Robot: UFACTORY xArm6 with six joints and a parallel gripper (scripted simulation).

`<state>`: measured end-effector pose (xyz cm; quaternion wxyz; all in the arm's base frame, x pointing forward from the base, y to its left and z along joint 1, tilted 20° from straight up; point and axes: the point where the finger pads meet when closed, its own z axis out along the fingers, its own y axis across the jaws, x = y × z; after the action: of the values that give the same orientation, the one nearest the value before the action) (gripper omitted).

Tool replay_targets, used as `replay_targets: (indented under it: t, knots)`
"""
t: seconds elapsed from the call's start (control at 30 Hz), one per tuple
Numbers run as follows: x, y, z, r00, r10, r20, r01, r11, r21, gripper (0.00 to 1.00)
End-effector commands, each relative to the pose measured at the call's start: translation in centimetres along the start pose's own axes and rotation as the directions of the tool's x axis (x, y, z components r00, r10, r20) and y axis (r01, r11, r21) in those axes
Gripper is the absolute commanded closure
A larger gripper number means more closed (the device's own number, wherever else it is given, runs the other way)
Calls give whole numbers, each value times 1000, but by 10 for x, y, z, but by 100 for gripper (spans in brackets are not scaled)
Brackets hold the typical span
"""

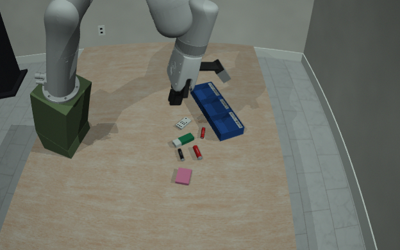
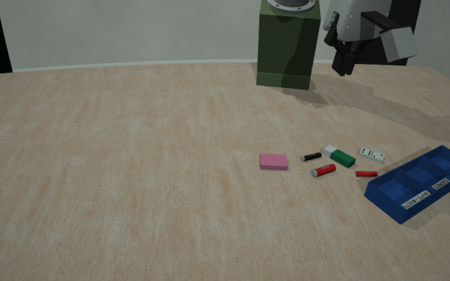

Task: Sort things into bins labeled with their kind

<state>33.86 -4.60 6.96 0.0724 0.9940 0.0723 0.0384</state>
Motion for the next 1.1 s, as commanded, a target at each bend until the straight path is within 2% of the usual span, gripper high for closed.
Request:
replay_targets:
  t: [0.0, 0.07, 0.1, 0.17, 0.27, 0.67, 0.77, 0.97, 1.07]
  knots:
    - [13, 6, -13, 987, 125, -97, -126, 992, -5, 93]
    - [13, 6, -13, 987, 125, -97, -126, 992, -5, 93]
    - [17, 9, -19, 973, 183, -139, -185, 983, 3, 93]
    - [26, 15, -31, 958, 229, -170, -230, 973, 17, 93]
    - [26, 15, -31, 928, 300, -220, -300, 953, 35, 93]
    - [26, 15, -31, 926, 305, -224, -305, 952, 36, 93]
    - [47, 10, -18, 961, 159, -227, -163, 987, 2, 93]
    - [89, 1, 8, 974, -17, -224, 8, 999, -37, 93]
    - [109, -3, 20, 974, -30, -223, 21, 999, -41, 93]
